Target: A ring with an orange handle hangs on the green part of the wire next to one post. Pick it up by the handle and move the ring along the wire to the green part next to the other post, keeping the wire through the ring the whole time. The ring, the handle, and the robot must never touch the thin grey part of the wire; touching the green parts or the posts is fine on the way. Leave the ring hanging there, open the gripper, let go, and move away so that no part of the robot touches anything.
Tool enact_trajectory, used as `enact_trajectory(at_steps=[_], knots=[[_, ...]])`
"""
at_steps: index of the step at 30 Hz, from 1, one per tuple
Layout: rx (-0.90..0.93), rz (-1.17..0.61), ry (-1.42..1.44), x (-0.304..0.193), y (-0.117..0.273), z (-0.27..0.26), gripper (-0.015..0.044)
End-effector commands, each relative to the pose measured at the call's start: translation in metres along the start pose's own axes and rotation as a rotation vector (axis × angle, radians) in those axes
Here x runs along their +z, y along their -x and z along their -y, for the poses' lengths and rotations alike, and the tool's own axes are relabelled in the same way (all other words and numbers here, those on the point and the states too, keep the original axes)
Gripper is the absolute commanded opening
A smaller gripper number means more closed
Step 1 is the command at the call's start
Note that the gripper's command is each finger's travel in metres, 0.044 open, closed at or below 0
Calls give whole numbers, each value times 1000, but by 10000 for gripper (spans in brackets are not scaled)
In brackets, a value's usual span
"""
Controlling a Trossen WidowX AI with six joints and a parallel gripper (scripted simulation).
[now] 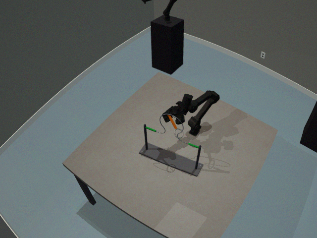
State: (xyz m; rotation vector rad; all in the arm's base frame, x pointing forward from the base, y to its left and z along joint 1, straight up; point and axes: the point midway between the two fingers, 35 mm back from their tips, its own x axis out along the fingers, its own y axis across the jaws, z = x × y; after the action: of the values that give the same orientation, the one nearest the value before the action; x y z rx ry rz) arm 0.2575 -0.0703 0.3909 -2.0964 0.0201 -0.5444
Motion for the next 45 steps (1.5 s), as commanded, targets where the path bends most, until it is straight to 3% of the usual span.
enact_trajectory(at_steps=[1,22,45], knots=[[30,-56,-54,0,9,-12,-150],[271,-120,-454,19,30,-84,-150],[569,-178,-948,78,70,-141,-150]])
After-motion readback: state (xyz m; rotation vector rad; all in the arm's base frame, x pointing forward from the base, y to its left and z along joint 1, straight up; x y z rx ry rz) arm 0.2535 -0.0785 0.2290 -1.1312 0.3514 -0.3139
